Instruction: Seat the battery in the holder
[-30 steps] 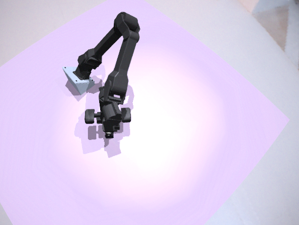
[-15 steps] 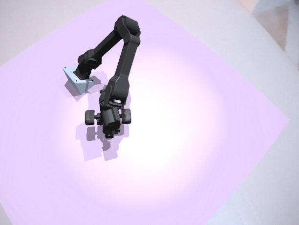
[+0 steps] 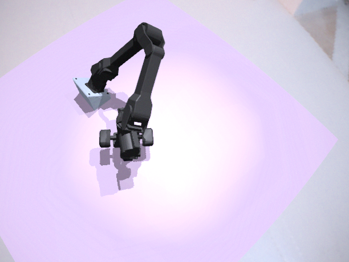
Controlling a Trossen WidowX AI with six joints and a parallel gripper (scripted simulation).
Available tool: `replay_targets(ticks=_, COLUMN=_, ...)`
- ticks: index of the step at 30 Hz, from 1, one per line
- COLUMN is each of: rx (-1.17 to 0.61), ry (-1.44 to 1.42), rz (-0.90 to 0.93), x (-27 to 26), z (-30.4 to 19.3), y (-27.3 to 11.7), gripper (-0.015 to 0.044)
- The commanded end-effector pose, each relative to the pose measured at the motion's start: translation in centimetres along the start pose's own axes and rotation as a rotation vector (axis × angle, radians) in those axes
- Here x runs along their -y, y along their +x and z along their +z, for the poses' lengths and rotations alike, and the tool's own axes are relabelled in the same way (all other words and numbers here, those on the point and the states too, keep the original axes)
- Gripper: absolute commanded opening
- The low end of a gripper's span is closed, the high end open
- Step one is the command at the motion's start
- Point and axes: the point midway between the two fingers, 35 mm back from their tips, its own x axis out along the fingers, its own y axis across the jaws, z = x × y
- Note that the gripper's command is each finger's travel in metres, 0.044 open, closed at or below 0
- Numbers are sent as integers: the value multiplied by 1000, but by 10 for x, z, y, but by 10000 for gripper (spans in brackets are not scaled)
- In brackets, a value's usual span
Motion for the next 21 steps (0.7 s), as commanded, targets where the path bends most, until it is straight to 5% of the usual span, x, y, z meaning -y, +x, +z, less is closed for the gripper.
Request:
replay_targets(ticks=1, rx=-31, ry=4, rz=4, x=0, z=-1, y=2, gripper=74)
replay_targets(ticks=21, rx=-66, ry=2, rz=-6, x=-1, z=7, y=2, gripper=74)
